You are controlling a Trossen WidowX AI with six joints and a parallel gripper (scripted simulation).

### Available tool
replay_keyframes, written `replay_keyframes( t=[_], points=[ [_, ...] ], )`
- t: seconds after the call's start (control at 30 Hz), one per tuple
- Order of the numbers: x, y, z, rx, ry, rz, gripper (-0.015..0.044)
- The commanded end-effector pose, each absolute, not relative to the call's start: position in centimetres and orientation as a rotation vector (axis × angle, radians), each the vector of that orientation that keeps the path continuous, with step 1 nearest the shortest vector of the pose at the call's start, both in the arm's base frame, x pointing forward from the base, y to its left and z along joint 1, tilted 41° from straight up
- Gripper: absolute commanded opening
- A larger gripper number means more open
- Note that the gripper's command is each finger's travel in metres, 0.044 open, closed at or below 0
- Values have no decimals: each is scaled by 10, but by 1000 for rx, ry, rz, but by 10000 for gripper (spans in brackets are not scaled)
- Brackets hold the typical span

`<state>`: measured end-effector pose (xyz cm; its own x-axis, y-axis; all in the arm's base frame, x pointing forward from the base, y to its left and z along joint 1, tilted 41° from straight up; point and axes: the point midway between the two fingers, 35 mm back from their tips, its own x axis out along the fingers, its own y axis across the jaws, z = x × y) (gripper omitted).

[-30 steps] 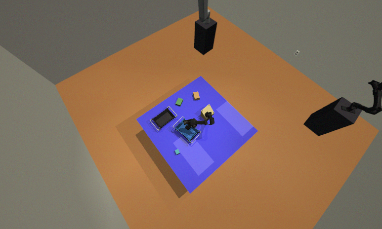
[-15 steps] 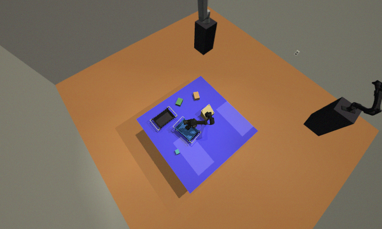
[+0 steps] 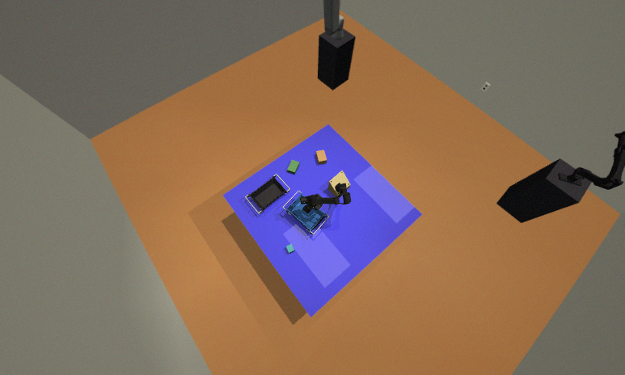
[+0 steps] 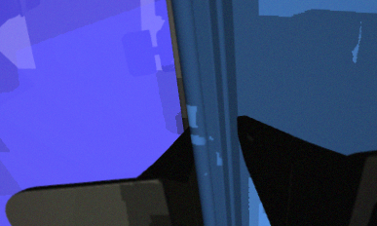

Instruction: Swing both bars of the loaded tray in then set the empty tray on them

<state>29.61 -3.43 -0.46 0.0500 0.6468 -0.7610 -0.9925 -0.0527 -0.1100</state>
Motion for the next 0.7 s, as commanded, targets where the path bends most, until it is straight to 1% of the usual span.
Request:
replay_keyframes(
  t=[0.0, 0.03, 0.3, 0.67],
  points=[
    [289, -28, -8, -757, 599, 1491, 0],
    [295, -33, -5, -772, 584, 1468, 0],
    [289, -28, -8, -757, 599, 1491, 0],
    [289, -28, -8, -757, 599, 1491, 161]
  ],
)
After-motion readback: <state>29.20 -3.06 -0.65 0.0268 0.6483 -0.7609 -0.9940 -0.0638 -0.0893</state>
